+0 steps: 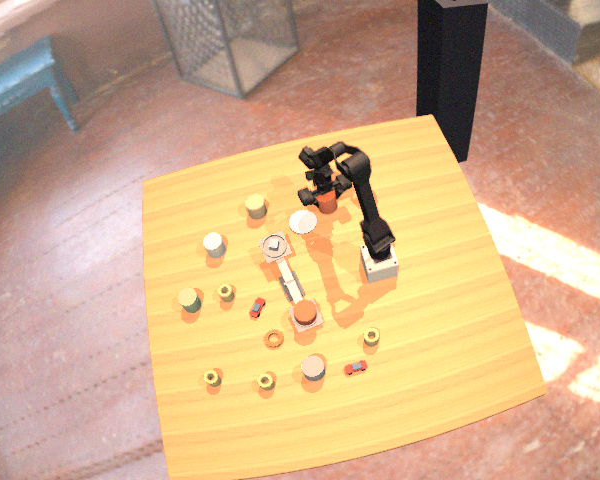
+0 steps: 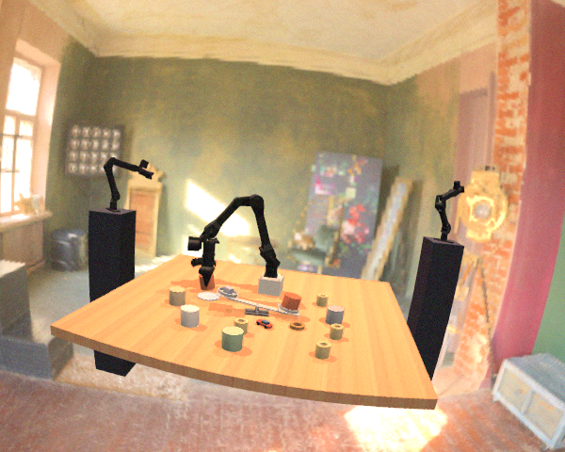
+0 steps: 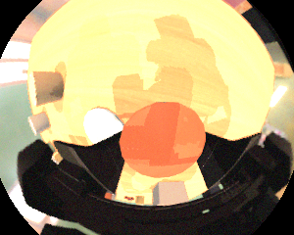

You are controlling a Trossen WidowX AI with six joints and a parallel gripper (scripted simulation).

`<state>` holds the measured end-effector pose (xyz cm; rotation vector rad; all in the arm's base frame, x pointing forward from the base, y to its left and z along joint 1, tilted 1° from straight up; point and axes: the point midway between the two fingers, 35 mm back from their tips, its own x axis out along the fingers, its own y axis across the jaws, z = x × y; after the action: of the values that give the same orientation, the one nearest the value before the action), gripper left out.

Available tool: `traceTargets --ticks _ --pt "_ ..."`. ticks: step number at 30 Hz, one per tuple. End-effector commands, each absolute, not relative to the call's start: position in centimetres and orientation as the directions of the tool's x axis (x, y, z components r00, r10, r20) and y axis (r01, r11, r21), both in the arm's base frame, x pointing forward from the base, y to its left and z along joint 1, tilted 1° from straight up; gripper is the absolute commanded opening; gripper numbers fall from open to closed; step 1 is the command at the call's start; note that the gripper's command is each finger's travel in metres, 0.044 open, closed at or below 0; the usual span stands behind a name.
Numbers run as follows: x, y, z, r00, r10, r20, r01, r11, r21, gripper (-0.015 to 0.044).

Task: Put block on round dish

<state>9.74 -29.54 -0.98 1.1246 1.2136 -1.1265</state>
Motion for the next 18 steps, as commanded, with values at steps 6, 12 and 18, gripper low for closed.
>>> traceTargets --ticks 6,12,18 --pt "9.7 -29.6 -1.0 0.03 -0.029 -0.999 0.994 0.103 0.027 0.0394" --pt "9.6 -29.4 4.2 0.03 -0.029 -0.999 0.994 0.107 0.027 0.044" --pt "9.6 -29.3 4.4 0.03 -0.029 -0.999 0.994 0.107 0.027 0.044"
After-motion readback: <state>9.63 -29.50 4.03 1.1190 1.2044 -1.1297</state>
